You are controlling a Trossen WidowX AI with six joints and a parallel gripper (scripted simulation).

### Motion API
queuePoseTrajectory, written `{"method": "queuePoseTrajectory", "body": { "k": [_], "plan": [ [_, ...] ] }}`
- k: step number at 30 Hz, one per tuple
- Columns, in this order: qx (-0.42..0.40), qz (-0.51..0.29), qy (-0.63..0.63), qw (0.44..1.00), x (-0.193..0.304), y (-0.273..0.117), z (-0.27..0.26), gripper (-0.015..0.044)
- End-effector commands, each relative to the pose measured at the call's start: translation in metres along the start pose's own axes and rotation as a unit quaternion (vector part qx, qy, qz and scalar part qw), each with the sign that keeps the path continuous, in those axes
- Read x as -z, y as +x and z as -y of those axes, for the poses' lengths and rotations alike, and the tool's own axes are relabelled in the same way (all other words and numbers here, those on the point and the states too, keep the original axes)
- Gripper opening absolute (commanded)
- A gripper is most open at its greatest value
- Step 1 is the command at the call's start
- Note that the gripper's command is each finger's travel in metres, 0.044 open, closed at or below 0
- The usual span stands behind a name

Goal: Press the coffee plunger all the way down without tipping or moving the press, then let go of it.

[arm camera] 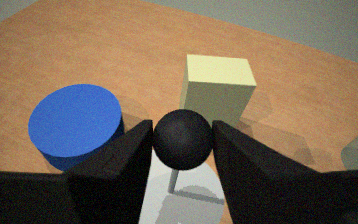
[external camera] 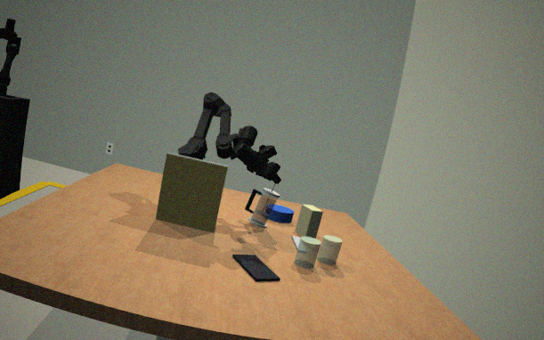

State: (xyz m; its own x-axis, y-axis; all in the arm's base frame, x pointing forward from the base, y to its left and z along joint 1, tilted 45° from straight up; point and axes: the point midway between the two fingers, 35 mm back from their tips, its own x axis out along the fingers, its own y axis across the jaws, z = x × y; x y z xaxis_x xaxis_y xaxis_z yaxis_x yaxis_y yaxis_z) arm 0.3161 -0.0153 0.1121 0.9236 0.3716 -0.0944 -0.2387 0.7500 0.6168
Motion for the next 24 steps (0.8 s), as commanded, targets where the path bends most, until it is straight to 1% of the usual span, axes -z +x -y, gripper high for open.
{"method": "queuePoseTrajectory", "body": {
  "k": [1,24],
  "plan": [
    [-0.007,-0.031,0.023,0.999,0.0199,0.0059,-0.0020,0.0114],
    [-0.007,-0.031,0.023,0.999,0.0147,0.0127,0.0018,0.0114]
  ]
}}
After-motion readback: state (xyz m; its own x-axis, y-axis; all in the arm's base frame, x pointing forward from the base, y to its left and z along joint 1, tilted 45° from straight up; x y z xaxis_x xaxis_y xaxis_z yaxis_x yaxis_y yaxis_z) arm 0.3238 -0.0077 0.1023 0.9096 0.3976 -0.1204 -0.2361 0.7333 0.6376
